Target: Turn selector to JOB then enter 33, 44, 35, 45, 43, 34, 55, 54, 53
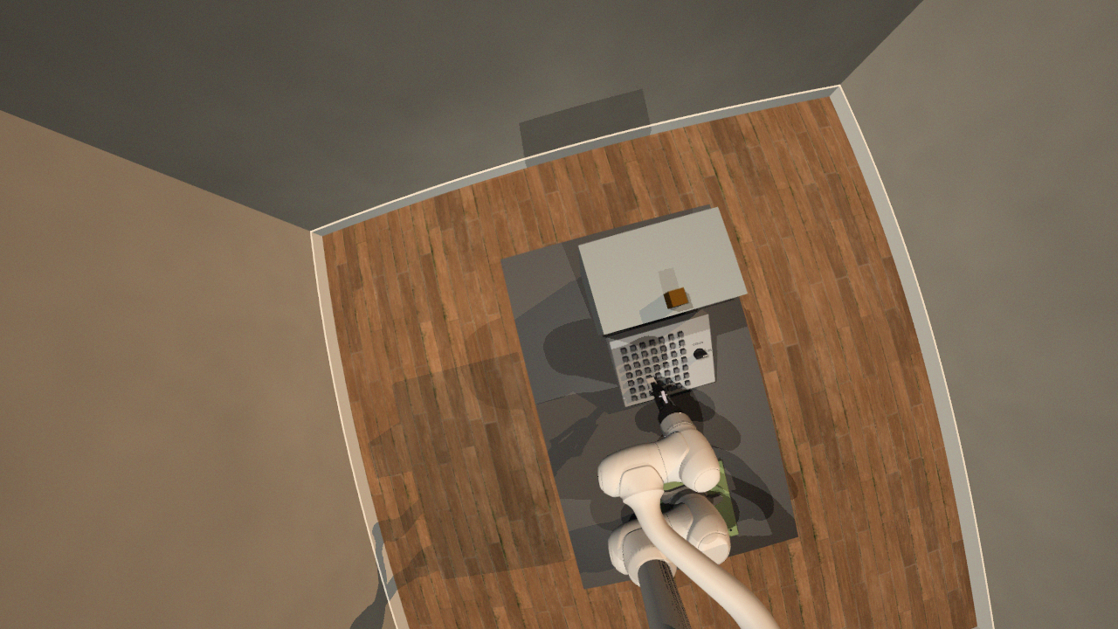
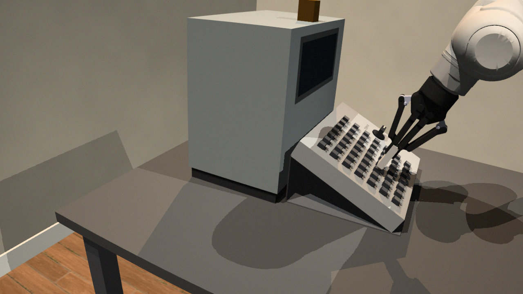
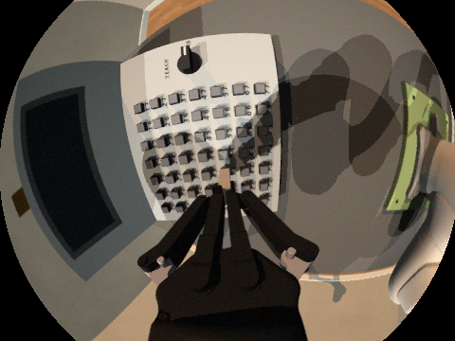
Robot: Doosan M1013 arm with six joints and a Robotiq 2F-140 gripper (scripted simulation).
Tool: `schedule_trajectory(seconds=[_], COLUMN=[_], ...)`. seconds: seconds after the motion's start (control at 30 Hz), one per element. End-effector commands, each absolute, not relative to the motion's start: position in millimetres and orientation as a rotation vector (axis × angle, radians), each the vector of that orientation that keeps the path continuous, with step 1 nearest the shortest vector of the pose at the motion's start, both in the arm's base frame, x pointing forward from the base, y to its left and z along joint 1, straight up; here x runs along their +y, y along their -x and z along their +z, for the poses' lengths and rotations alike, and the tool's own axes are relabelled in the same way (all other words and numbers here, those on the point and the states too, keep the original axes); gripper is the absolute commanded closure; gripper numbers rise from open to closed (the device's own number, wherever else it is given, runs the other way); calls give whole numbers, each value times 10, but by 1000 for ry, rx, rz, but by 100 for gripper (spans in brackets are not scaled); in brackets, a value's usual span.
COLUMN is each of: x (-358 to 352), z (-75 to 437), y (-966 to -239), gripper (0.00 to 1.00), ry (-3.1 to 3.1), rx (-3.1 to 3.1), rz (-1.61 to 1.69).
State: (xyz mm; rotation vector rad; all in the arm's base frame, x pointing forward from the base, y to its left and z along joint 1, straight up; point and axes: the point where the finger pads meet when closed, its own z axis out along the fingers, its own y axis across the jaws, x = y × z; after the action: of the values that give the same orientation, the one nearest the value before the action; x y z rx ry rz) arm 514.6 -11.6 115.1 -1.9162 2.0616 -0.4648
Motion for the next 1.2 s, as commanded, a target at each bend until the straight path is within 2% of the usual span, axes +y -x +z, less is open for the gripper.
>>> schedule_trajectory(seconds=[0.0,1.17], x=[-117,-121], z=[1127,1015], y=[-5155,-5207], gripper=[100,100], ry=[1911,1911], rx=[2062,2062], rz=[-463,-463])
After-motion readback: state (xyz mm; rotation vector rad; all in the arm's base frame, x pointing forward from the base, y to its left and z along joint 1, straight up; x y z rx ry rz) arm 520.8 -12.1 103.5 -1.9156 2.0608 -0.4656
